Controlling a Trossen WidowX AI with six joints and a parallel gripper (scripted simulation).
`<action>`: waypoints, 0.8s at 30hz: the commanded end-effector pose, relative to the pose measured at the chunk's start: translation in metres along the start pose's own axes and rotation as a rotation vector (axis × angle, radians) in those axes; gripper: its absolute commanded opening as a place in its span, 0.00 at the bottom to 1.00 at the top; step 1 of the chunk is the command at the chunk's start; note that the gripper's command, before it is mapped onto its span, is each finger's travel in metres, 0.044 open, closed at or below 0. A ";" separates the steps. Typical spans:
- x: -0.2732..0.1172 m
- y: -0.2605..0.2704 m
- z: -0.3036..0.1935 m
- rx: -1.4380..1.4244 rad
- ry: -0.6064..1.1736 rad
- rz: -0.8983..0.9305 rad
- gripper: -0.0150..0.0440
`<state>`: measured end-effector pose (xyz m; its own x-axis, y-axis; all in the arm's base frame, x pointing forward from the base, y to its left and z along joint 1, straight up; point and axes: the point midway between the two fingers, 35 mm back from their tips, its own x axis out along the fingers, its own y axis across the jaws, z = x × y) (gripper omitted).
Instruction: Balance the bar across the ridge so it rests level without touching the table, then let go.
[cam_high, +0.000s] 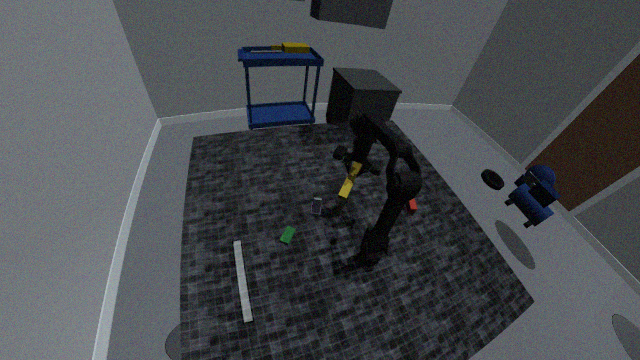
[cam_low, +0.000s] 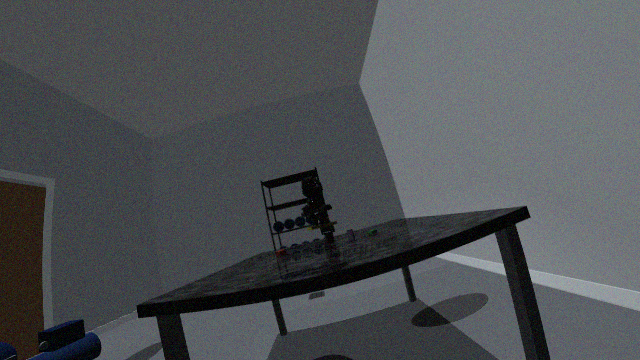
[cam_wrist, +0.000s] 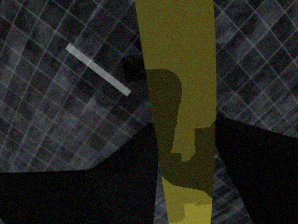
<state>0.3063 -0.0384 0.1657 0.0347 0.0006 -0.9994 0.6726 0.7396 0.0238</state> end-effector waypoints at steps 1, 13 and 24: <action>0.000 0.011 -0.010 -0.033 -0.001 -0.004 0.25; -0.001 0.044 -0.044 -0.147 0.003 0.000 0.25; -0.001 0.070 -0.078 -0.249 0.006 0.004 0.25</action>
<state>0.2987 0.0556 0.1665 0.0331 0.0111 -0.9994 0.4891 0.8718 0.0259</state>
